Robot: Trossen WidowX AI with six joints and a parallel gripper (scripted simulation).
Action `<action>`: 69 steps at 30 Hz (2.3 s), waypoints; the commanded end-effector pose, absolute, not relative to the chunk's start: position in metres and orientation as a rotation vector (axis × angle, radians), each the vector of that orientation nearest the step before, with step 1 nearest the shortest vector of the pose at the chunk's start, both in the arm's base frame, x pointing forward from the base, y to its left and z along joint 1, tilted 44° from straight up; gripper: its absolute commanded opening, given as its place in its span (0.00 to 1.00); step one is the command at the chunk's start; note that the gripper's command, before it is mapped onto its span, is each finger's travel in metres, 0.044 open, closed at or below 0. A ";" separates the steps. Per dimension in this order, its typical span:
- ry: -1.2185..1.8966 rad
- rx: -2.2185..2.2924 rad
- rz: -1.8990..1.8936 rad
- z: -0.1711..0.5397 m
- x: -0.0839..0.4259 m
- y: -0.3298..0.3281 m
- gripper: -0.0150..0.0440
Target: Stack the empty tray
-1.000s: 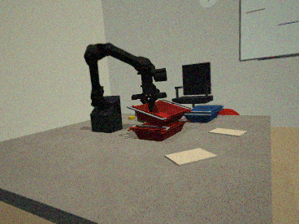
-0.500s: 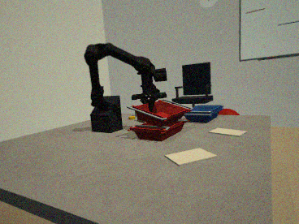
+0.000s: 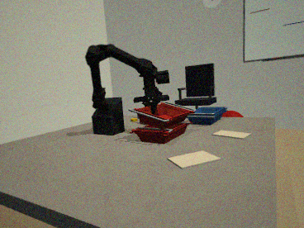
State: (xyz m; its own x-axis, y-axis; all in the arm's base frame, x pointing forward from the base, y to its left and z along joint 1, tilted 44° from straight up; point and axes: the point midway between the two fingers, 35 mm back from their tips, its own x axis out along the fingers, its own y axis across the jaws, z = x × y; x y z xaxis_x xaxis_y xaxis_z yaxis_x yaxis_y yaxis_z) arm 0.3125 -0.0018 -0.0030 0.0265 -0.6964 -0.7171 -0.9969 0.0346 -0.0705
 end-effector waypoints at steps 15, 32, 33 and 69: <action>1.753 -1.703 0.680 -0.007 0.305 -0.007 0.25; 1.753 -1.703 0.680 -0.007 0.305 -0.007 0.25; 1.753 -1.703 0.680 -0.007 0.305 -0.007 0.25; 1.753 -1.703 0.680 -0.014 0.302 -0.012 0.25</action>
